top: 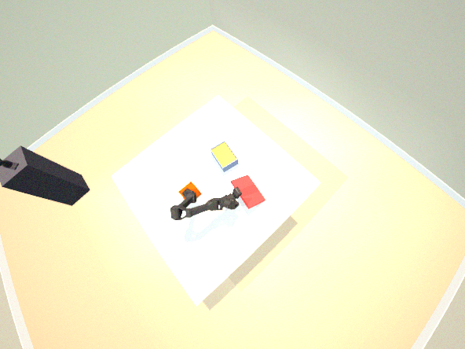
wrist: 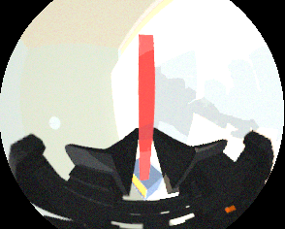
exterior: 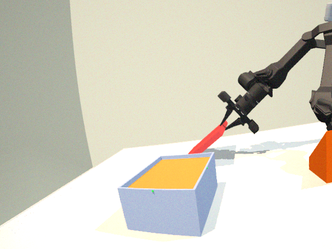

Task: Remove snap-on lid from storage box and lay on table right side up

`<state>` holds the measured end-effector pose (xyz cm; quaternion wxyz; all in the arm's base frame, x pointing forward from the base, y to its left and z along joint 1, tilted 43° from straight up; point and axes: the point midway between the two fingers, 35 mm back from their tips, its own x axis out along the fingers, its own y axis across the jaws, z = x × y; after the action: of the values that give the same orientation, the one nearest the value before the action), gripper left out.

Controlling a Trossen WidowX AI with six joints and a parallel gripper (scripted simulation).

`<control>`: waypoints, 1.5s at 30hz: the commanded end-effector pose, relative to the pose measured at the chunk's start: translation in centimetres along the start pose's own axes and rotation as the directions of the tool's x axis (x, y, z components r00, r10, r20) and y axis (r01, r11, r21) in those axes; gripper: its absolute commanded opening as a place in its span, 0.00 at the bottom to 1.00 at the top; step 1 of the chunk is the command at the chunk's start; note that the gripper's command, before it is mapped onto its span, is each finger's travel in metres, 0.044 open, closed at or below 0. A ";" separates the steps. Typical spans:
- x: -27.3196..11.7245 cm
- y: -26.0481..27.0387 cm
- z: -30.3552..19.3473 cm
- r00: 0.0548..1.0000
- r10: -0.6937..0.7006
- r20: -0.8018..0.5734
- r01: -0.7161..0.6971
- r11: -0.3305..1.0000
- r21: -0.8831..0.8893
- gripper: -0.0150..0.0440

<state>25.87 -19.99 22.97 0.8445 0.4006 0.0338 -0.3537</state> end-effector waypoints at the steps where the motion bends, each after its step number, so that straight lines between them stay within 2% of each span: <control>1: 0.7 -1.6 -0.3 0.999 -0.045 -0.004 0.045 0.999 0.002 0.25; 45: 2.8 -4.4 -0.4 0.999 -0.046 -0.003 0.046 0.999 0.000 0.25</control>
<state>25.54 -22.80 20.21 0.8420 0.3983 0.0328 -0.3624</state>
